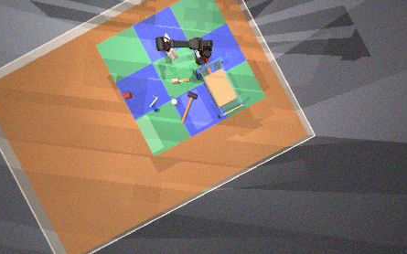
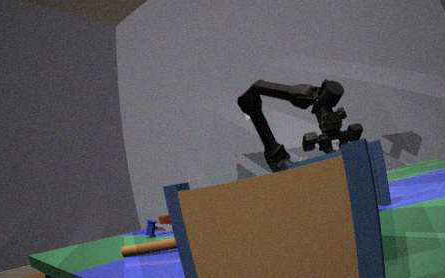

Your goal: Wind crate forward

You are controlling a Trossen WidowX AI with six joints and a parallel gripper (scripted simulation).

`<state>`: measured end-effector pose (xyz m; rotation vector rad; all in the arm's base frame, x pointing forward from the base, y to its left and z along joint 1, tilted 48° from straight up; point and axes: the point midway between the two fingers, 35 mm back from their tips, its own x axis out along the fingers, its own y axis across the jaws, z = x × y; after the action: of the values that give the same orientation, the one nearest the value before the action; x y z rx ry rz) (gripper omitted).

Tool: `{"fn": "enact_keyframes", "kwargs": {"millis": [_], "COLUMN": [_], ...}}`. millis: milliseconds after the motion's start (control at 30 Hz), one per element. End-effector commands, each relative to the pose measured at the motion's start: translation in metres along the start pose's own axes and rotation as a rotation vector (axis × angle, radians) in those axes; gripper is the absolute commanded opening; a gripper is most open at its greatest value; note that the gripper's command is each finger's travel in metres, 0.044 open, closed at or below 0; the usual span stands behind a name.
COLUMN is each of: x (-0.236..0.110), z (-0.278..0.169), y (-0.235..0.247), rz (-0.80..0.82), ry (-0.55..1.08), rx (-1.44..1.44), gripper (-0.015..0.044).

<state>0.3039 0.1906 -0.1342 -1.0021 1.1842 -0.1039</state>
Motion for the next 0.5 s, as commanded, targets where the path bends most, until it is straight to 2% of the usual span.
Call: {"fn": "enact_keyframes", "kwargs": {"millis": [0,467], "x": [-0.001,0.000], "z": [0.005,0.009], "y": [0.019,0.035], "rz": [0.034,0.035], "ry": [-0.013,-0.013], "rx": [0.002,0.002], "gripper": [0.0000,0.0000]}}
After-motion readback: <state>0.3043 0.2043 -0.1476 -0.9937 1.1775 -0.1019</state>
